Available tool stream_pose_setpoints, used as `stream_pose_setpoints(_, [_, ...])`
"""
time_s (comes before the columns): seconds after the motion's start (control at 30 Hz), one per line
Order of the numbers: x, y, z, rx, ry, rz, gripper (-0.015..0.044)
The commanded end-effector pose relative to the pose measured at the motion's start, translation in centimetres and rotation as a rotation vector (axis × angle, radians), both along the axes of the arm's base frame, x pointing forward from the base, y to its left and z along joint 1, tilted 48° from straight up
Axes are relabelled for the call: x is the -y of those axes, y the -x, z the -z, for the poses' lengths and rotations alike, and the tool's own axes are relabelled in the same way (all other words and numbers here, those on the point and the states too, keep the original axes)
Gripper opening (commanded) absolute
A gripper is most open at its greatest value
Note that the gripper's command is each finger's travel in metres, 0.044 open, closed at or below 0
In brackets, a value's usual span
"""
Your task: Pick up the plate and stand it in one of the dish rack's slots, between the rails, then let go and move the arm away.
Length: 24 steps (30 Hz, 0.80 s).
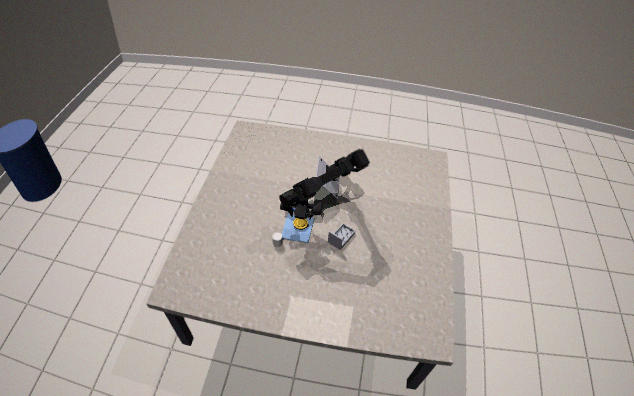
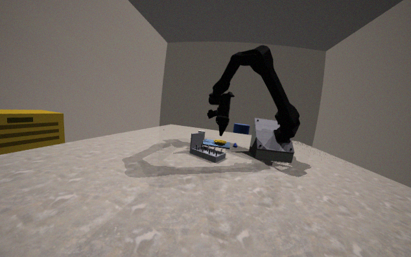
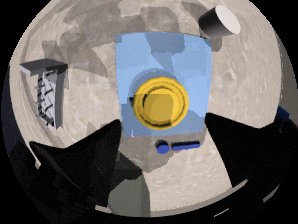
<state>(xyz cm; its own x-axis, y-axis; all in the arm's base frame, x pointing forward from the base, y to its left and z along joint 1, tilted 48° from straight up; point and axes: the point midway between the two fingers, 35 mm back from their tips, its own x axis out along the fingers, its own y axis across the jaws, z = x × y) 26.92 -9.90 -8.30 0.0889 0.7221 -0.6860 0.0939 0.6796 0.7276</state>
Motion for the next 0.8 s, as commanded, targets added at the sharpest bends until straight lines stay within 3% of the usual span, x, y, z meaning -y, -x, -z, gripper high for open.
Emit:
stream_pose_setpoints(0.0, [-0.6, 0.0, 0.5, -0.003, -0.006, 0.006, 0.04])
stream_pose_setpoints(0.77, [-3.1, -0.3, 3.1, -0.003, -0.008, 0.005, 0.04])
